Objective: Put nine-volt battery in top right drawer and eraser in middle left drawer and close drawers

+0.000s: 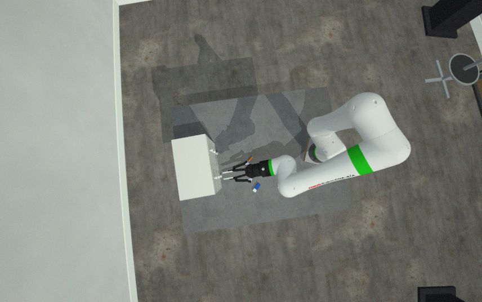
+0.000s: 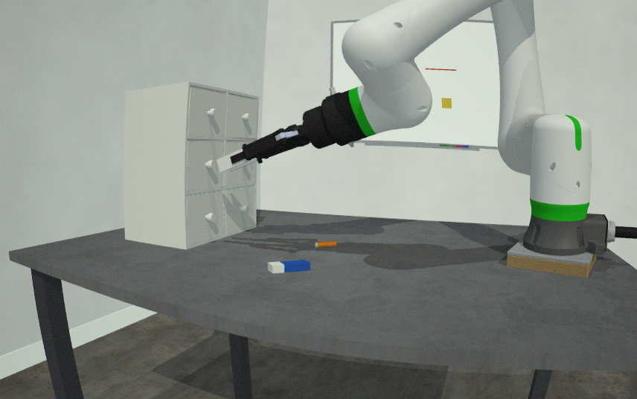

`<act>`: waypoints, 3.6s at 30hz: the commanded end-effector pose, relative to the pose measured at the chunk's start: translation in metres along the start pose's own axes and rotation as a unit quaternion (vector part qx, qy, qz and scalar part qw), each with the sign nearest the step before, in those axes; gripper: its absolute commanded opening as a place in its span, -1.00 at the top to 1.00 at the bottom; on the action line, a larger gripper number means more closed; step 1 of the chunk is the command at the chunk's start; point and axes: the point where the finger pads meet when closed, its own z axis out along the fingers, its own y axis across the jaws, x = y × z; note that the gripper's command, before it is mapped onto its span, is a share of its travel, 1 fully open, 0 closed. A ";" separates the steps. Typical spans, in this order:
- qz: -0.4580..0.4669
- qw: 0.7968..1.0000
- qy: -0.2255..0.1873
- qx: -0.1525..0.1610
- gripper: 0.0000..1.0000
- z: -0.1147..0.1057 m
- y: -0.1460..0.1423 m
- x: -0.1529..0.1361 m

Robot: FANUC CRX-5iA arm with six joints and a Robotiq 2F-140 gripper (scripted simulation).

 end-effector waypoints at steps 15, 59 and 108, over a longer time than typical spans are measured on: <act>0.000 1.000 0.000 0.000 0.60 0.002 0.000 0.000; 0.000 1.000 0.000 0.000 0.60 0.034 0.000 -0.012; 0.000 1.000 0.000 0.000 0.84 0.035 0.000 -0.012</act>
